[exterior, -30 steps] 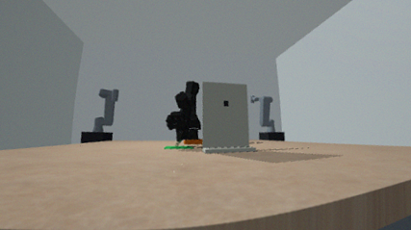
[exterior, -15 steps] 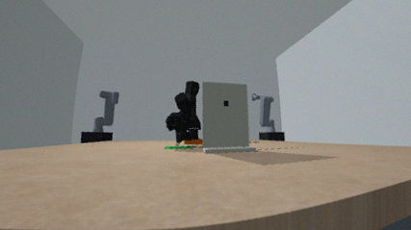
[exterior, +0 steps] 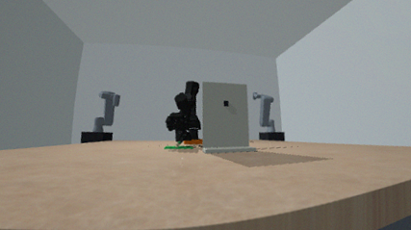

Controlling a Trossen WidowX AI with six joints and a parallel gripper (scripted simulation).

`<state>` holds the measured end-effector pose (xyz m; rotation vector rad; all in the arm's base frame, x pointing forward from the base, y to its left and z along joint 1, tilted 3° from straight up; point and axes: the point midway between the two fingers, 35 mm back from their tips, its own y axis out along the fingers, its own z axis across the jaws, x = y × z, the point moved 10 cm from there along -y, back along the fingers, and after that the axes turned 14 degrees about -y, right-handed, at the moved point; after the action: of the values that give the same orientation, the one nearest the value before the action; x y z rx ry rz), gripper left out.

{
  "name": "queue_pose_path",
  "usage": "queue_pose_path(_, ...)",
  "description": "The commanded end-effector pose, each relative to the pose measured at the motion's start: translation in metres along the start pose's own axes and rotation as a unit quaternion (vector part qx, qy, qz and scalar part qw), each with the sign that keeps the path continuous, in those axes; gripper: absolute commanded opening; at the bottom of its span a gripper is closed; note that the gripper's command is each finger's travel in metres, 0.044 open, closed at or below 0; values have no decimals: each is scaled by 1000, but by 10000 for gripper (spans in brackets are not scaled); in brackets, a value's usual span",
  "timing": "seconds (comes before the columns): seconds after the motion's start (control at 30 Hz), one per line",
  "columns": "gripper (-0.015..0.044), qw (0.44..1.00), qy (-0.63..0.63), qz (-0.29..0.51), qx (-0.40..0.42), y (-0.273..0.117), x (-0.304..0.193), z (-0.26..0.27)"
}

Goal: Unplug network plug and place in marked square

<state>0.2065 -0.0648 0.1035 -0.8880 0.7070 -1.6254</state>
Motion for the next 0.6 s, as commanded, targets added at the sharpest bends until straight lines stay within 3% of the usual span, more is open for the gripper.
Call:
queue_pose_path(0.0,156,1000,0,0,0,0,0,0)
queue_pose_path(0.57,156,1000,-1,1,-1,-12,0,1)
